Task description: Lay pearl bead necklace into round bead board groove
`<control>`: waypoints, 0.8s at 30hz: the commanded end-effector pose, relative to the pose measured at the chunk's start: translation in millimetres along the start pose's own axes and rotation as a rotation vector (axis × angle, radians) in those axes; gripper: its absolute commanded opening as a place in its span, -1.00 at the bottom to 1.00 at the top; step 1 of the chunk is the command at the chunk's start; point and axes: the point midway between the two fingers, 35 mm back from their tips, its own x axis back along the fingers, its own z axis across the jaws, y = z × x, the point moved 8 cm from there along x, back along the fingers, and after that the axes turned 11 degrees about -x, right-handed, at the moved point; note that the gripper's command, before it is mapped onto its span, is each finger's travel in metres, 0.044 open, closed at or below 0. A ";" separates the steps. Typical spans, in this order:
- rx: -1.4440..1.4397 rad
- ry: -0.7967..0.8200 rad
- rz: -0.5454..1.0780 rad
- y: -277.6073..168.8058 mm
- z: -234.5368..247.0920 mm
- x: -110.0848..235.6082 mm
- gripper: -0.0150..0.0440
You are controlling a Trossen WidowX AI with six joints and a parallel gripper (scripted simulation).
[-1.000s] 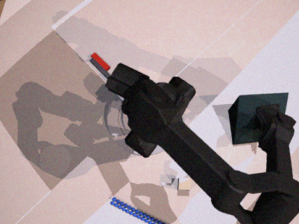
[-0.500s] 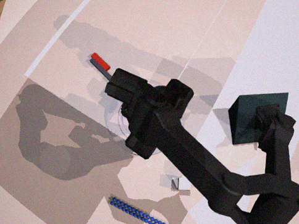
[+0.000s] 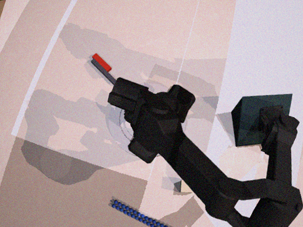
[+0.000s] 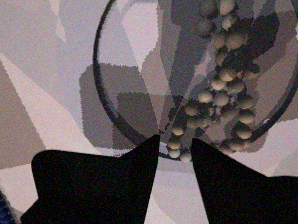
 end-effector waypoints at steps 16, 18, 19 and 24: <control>0.000 0.000 0.001 -0.2 0.0 -1.0 -0.49; 0.000 0.000 0.001 -0.2 0.0 -1.0 -0.49; 0.000 0.000 0.001 -0.2 0.0 -1.0 -0.49; 0.000 0.000 0.001 -0.2 0.0 -1.0 -0.49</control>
